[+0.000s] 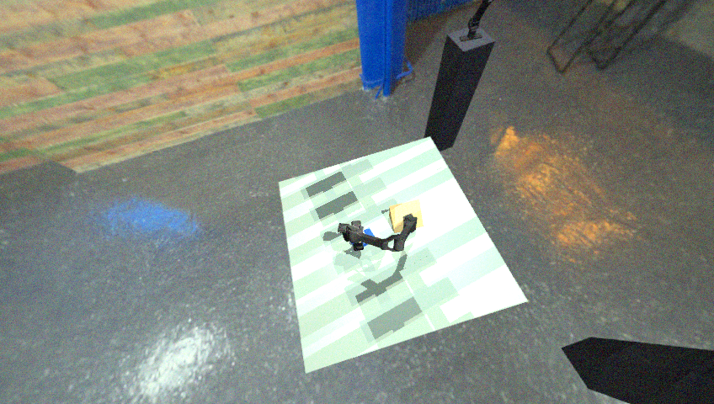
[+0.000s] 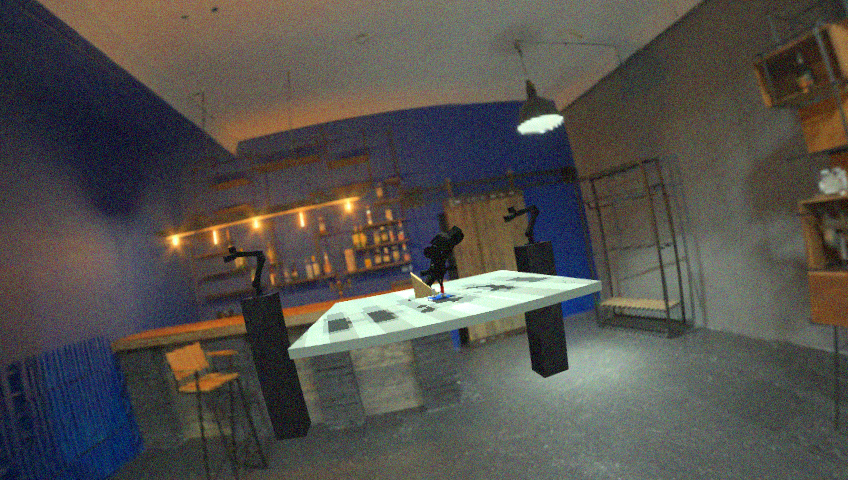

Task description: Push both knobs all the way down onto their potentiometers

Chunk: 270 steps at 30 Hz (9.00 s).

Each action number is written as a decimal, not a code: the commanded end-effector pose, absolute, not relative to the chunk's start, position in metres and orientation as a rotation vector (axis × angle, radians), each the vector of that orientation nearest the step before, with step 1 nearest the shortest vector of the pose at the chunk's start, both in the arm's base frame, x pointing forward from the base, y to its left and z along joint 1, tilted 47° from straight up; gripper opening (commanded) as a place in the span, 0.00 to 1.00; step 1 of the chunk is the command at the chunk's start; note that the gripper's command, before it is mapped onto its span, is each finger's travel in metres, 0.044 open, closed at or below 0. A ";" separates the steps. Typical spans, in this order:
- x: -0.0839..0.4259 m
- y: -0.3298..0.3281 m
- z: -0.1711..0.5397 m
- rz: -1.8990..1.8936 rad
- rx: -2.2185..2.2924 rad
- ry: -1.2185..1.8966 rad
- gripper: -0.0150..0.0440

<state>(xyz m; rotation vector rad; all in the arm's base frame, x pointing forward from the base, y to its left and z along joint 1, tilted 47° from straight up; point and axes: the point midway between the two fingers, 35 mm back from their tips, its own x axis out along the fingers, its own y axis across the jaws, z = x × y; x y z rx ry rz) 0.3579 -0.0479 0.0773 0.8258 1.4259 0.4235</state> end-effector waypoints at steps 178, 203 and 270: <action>0.362 -0.025 0.058 0.436 0.822 1.433 0.25; 0.363 -0.024 0.057 0.436 0.822 1.433 0.25; 0.362 -0.034 0.066 0.435 0.821 1.433 0.25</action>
